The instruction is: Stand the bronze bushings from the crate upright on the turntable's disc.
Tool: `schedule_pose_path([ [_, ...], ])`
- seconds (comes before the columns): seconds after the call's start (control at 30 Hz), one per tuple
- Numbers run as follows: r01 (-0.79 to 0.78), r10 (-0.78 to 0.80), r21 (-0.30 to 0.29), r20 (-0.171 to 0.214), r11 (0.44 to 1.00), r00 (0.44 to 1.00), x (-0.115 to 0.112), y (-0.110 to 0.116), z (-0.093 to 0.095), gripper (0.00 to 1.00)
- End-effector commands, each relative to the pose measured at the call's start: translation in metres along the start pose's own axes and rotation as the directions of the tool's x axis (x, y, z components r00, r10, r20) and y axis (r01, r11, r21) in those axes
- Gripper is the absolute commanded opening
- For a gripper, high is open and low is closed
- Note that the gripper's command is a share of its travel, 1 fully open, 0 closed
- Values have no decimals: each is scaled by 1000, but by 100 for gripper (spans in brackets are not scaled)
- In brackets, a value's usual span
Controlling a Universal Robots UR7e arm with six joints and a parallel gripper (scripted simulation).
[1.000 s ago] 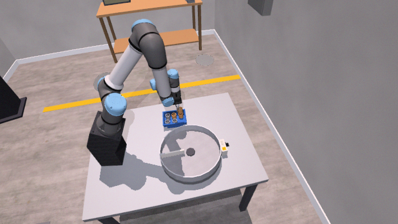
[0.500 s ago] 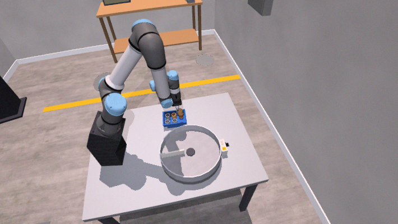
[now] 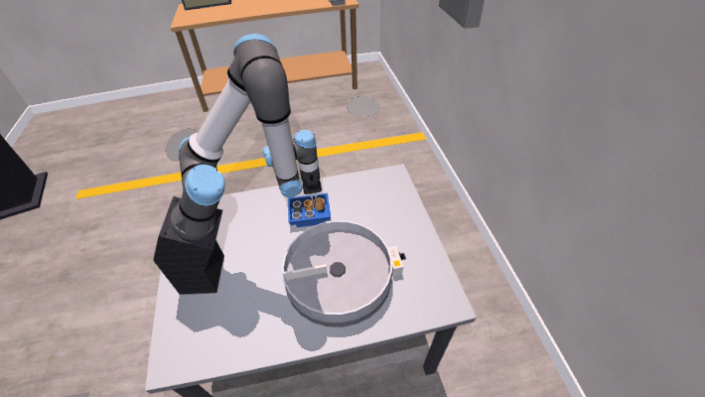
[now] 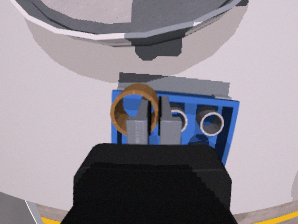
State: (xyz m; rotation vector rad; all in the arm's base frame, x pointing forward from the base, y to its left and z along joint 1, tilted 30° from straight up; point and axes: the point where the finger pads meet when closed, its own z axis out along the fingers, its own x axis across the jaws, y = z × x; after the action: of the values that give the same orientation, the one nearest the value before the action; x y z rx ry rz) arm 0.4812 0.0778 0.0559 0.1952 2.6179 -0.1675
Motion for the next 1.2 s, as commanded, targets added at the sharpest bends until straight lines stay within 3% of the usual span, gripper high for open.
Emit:
schedule_pose_path([
  [0.0,3,-3,-4,3,1000,1000,5,-22,-1,0],
  [0.73,3,-3,-4,3,1000,1000,19,-91,-1,0],
  [1.17,3,-3,-4,2,1000,1000,30,-144,-1,0],
])
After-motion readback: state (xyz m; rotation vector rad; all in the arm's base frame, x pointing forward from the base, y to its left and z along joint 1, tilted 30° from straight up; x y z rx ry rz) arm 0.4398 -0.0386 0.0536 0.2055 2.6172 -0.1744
